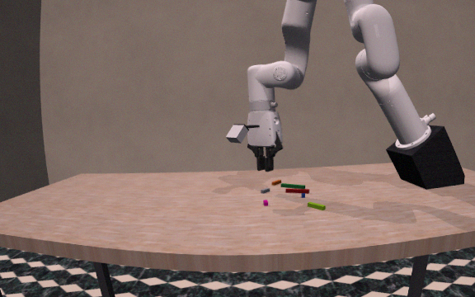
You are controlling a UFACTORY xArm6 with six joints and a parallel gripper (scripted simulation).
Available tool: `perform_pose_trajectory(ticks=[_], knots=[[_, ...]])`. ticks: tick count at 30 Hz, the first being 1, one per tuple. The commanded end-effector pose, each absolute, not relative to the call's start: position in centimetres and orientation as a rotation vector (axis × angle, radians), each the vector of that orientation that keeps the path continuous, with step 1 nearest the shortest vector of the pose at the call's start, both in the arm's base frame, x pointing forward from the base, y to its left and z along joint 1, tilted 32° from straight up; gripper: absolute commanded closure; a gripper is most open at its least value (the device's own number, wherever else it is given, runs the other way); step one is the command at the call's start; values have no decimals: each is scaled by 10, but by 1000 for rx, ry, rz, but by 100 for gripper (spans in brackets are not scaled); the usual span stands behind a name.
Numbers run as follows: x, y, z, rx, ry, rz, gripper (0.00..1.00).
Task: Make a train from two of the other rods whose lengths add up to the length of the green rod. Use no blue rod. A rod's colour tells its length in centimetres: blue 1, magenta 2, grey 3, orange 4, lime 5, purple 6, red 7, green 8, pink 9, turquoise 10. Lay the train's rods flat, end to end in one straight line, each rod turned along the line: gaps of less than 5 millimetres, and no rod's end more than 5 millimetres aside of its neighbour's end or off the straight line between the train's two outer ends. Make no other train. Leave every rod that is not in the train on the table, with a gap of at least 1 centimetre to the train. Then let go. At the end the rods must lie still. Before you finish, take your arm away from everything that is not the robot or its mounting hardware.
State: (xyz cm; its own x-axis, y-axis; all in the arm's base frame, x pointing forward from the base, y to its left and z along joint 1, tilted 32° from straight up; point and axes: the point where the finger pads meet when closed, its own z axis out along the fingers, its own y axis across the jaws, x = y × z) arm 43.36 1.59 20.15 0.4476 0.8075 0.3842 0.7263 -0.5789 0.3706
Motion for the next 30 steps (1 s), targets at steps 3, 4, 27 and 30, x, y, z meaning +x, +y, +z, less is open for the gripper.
perform_pose_trajectory(ticks=[3,4,27,30], knots=[[435,16,202,2538,1355,805,76],[435,16,201,2538,1355,805,76],[450,20,178,2539,1355,804,76],[452,21,174,2539,1355,804,76]])
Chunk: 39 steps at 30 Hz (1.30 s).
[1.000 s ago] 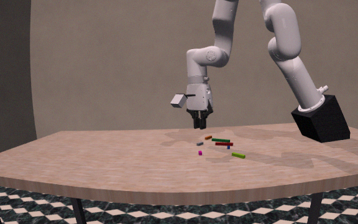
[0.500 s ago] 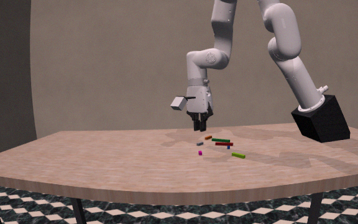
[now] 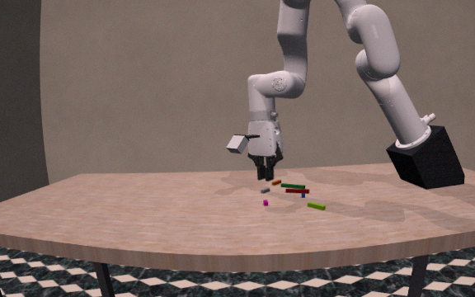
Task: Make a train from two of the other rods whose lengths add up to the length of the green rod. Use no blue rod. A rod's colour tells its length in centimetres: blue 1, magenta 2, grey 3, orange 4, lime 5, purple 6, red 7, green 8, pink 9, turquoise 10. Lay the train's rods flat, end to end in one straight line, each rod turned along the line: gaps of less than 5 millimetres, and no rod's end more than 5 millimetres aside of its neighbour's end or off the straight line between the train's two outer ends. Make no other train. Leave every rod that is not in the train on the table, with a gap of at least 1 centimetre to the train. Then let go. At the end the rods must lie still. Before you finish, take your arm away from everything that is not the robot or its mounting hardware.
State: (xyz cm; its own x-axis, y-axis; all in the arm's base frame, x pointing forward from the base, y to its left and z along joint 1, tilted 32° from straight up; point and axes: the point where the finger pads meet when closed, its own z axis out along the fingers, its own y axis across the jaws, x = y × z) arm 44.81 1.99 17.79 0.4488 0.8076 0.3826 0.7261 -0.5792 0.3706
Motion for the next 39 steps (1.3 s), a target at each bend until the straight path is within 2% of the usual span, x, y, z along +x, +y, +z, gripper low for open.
perform_pose_trajectory(ticks=[1,39], knots=[[453,21,173,2539,1355,804,76],[461,23,160,2539,1355,804,76]])
